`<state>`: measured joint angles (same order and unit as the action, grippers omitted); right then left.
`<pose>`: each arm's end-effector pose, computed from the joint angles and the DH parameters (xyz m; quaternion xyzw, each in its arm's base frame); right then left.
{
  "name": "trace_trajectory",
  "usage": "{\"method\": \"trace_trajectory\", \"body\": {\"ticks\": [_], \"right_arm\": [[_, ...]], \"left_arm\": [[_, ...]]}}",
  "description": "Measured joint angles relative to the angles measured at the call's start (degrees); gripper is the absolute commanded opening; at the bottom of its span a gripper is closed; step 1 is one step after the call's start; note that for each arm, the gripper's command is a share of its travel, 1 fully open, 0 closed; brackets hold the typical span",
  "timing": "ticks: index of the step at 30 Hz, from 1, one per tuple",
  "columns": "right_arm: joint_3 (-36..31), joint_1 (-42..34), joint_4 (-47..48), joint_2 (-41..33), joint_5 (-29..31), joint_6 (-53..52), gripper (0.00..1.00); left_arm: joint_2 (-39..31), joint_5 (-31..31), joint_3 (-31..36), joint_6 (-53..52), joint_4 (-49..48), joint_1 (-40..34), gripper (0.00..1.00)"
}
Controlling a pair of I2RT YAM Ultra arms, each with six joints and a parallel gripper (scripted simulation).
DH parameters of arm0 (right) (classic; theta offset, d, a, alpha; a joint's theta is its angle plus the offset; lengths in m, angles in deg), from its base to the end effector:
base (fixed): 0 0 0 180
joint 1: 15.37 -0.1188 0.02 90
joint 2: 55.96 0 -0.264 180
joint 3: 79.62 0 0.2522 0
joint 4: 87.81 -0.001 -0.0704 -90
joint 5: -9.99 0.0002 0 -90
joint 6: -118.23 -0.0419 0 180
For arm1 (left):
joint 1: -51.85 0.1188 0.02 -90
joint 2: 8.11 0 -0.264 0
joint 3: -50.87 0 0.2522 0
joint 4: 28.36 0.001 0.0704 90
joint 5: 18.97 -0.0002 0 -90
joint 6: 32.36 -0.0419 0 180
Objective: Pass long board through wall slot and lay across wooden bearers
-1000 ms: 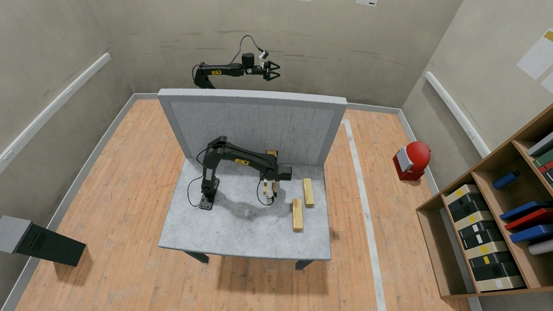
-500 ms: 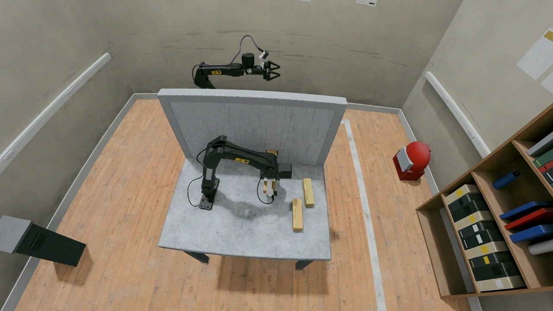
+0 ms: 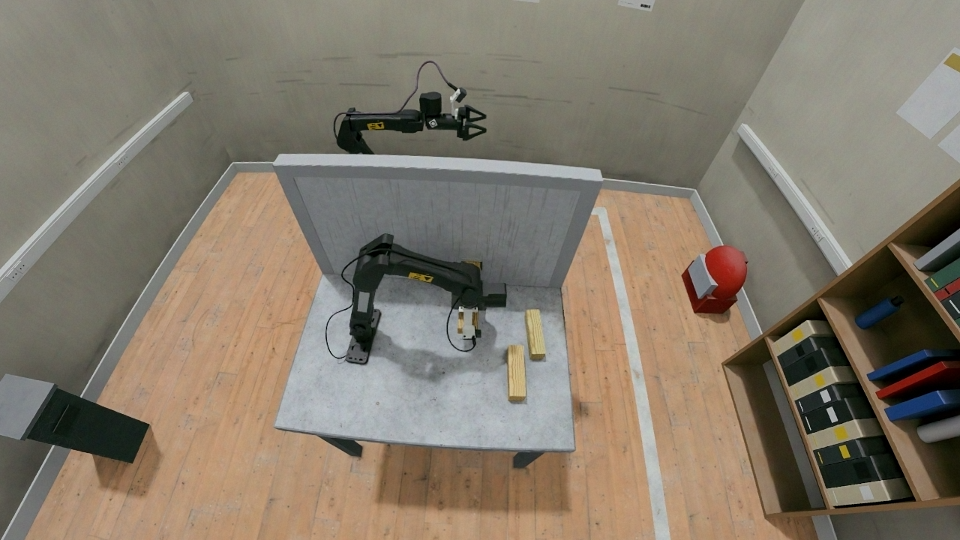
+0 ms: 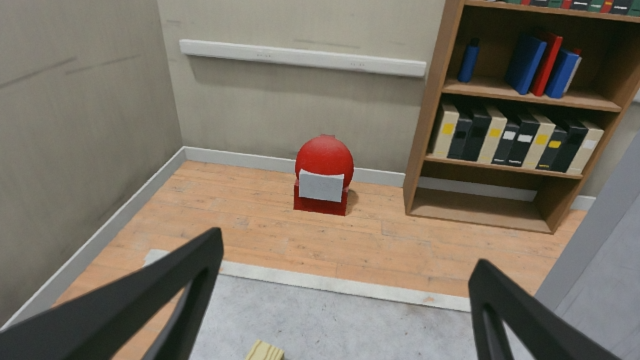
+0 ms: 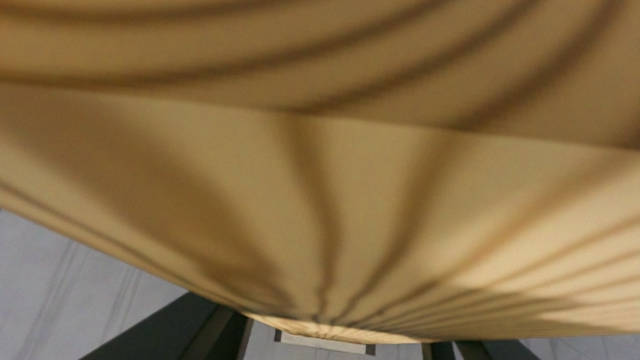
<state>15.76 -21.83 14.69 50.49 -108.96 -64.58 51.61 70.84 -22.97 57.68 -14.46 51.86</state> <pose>0.3402 0.0599 0.2165 -0.6602 -0.7082 -0.1711 0.1826 0.2438 0.0009 0.4085 0.0009 0.7057 -0.0014 0.7085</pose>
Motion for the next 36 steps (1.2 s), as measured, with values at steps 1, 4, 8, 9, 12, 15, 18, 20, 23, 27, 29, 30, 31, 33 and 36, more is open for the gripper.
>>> {"method": "trace_trajectory", "body": {"ticks": [1,4,8,9,12,15,18,20,23,27,29,30,31,33,36], "right_arm": [[0.0,0.1,0.0,0.0,0.0,0.0,0.0],[0.0,0.2,0.0,0.0,0.0,0.0,0.0],[0.0,-0.3,0.5,0.0,0.0,-1.0,0.0],[-0.1,-0.7,0.7,0.0,0.0,-1.3,0.0],[-0.2,-1.9,1.0,-0.1,0.0,-2.2,0.0],[-0.2,-3.0,1.5,-0.1,0.0,-3.1,0.0],[-0.2,-3.6,1.7,-0.1,0.0,-3.5,0.0],[-0.2,-3.6,1.9,-0.1,0.0,-4.1,0.0],[-0.2,-3.9,2.5,-0.1,0.1,-5.2,0.0],[-0.2,-5.3,3.2,-0.1,0.1,-6.4,0.0],[-0.2,-6.1,3.5,-0.1,0.1,-7.0,0.0],[-0.2,-6.5,3.6,-0.1,0.1,-7.3,0.0],[-0.2,-6.8,3.7,-0.1,0.1,-7.6,0.0],[-0.2,-7.4,4.0,-0.1,0.1,-8.1,0.0],[-0.2,-7.6,4.1,-0.1,0.1,-8.4,0.0]], "left_arm": [[0.0,0.0,0.0,0.0,0.0,0.0,1.0],[0.0,0.0,0.0,0.0,0.0,0.0,1.0],[0.0,0.0,0.0,0.0,0.0,0.0,1.0],[0.0,0.0,0.0,0.0,0.0,0.0,1.0],[0.0,0.0,0.0,0.0,0.0,0.0,1.0],[0.0,0.0,0.0,0.0,0.0,0.0,1.0],[0.0,0.0,0.0,0.0,0.0,0.0,1.0],[0.0,0.0,0.0,0.0,0.0,0.0,1.0],[0.0,0.0,0.0,0.0,0.0,0.0,1.0],[0.0,0.0,0.0,0.0,0.0,0.0,1.0],[0.0,0.0,0.0,0.0,0.0,0.0,1.0],[0.0,0.0,0.0,0.0,0.0,0.0,1.0],[0.0,0.0,0.0,0.0,0.0,0.0,1.0],[0.0,0.0,0.0,0.0,0.0,0.0,1.0],[0.0,0.0,0.0,0.0,0.0,0.0,1.0]]}}
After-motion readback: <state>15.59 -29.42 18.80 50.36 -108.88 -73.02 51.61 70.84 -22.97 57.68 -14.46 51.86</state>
